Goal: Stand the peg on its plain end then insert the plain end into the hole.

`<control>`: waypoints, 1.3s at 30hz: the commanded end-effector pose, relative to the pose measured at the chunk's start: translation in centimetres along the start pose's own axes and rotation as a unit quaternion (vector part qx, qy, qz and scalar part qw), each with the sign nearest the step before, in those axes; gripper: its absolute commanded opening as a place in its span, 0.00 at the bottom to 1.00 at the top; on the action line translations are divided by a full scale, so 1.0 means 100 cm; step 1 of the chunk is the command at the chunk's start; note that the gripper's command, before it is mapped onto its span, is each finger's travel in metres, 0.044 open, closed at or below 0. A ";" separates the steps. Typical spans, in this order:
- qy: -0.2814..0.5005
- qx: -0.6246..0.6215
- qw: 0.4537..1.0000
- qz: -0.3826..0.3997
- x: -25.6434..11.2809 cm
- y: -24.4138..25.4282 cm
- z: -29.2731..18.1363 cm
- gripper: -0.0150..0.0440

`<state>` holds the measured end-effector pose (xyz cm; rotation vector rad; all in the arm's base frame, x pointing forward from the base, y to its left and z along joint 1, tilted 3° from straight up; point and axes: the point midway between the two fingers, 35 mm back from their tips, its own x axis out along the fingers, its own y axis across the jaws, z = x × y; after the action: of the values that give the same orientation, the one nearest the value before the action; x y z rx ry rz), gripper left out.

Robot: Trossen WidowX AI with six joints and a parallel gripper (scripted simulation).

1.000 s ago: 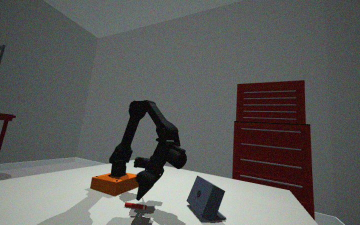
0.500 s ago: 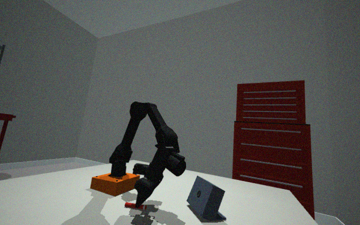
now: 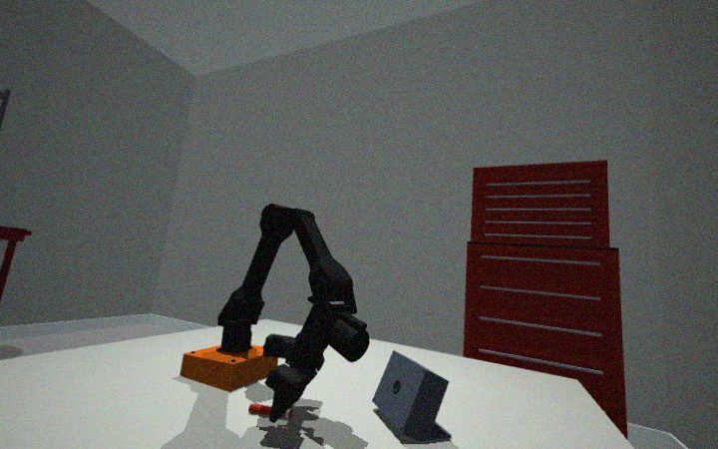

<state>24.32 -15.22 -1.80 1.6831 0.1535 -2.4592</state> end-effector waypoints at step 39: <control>0.042 0.000 0.999 0.001 -0.004 0.000 0.005 0.34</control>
<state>24.05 -15.32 -1.55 1.7482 0.1572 -2.4172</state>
